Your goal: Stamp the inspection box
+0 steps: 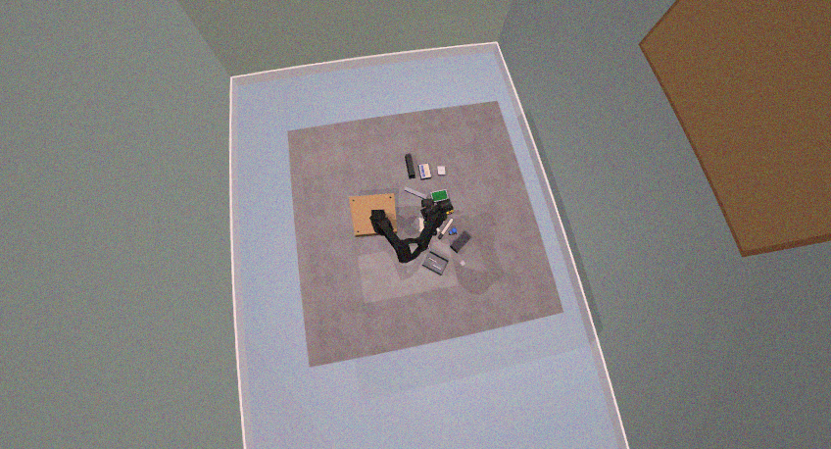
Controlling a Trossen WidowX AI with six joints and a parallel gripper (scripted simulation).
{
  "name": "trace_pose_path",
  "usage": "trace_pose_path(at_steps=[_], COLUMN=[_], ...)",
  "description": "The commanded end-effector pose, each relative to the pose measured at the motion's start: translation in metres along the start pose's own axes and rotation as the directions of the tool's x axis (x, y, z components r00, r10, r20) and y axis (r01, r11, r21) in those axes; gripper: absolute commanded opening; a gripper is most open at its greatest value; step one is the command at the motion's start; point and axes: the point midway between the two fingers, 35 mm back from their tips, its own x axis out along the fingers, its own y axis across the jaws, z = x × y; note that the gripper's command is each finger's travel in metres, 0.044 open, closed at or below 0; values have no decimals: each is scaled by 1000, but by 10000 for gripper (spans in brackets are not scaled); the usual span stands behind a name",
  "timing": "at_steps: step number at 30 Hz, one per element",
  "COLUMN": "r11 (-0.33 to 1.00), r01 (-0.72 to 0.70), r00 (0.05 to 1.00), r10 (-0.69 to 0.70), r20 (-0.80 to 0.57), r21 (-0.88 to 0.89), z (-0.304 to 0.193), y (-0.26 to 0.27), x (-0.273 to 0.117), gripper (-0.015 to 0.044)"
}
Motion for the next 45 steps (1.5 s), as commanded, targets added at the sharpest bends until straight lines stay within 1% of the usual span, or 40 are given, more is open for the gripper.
trace_pose_path(at_steps=[1, 31, 45], r11=[1000, 1000, 1000], r01=[-7, -6, -10], r00=[1000, 1000, 1000], r10=[7, 6, 10], r20=[3, 2, 2], r21=[7, 7, 9], z=[2, 1, -14], y=[1, 1, -56], x=[-7, -53, -55], gripper=[0, 0, 0])
